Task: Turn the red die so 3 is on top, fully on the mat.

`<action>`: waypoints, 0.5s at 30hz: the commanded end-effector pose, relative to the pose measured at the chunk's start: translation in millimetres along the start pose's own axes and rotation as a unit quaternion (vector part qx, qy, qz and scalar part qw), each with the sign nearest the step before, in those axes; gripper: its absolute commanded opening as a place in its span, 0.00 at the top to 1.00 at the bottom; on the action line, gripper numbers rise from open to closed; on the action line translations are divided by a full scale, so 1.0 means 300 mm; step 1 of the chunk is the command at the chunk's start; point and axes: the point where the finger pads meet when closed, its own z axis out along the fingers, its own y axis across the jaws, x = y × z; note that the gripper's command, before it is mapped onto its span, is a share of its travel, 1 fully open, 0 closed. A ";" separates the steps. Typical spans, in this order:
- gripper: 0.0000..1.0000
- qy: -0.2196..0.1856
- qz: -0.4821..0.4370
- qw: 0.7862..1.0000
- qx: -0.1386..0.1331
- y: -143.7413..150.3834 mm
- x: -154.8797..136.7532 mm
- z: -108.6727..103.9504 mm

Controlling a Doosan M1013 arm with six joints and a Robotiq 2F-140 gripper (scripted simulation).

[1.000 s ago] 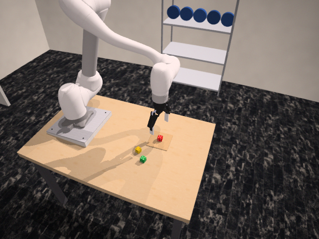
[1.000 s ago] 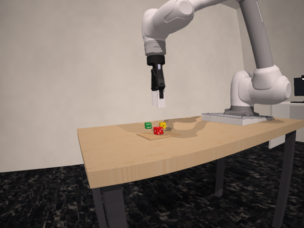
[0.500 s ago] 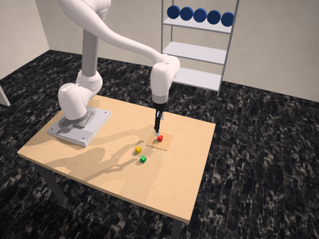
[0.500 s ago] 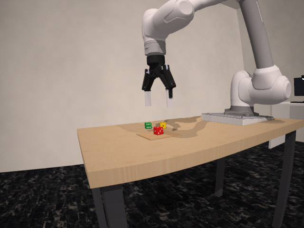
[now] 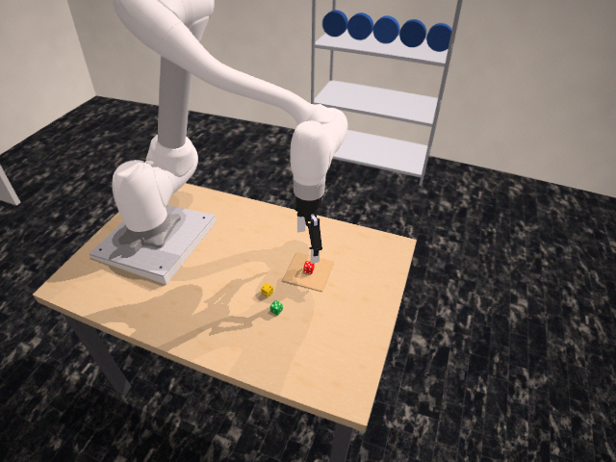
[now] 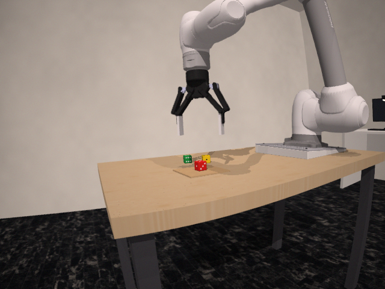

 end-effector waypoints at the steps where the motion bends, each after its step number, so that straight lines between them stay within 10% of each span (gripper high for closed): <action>1: 0.00 -0.005 -0.086 0.996 -0.002 -0.009 -0.010 -0.002; 15: 0.00 -0.005 -0.296 0.955 -0.001 -0.010 -0.010 0.000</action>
